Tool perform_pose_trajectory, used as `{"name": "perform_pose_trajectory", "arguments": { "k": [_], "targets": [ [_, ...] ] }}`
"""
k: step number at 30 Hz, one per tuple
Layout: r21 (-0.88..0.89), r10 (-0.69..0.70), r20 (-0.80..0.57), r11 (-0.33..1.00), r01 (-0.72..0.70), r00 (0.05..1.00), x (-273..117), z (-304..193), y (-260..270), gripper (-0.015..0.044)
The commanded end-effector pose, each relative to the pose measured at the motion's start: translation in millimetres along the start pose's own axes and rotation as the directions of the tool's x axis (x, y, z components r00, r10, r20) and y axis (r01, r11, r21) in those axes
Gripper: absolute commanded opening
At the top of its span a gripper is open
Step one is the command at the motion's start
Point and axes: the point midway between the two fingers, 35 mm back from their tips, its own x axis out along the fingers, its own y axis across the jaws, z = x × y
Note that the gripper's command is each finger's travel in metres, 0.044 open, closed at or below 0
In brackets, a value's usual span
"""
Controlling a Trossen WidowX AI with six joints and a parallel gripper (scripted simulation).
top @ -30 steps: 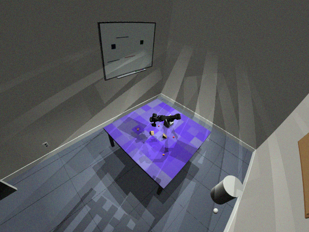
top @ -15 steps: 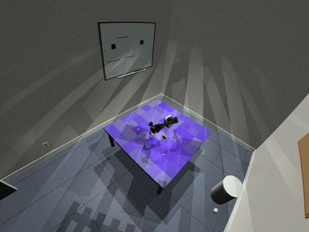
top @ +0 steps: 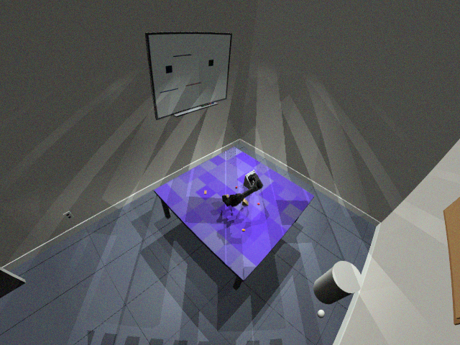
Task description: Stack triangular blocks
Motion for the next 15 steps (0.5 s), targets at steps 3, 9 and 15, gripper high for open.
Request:
{"name": "perform_pose_trajectory", "arguments": {
  "k": [3,9,15],
  "targets": [
    [-0.041,0.017,-0.005,0.999,-0.017,1.000,3.4,2.0,-0.1,0.0440],
    [-0.041,0.017,-0.005,0.999,-0.017,1.000,41.5,3.7,-5.8,0.0440],
    [-0.041,0.018,-0.005,0.999,-0.018,1.000,92.0,2.5,-6.6,0.0440]
  ]
}}
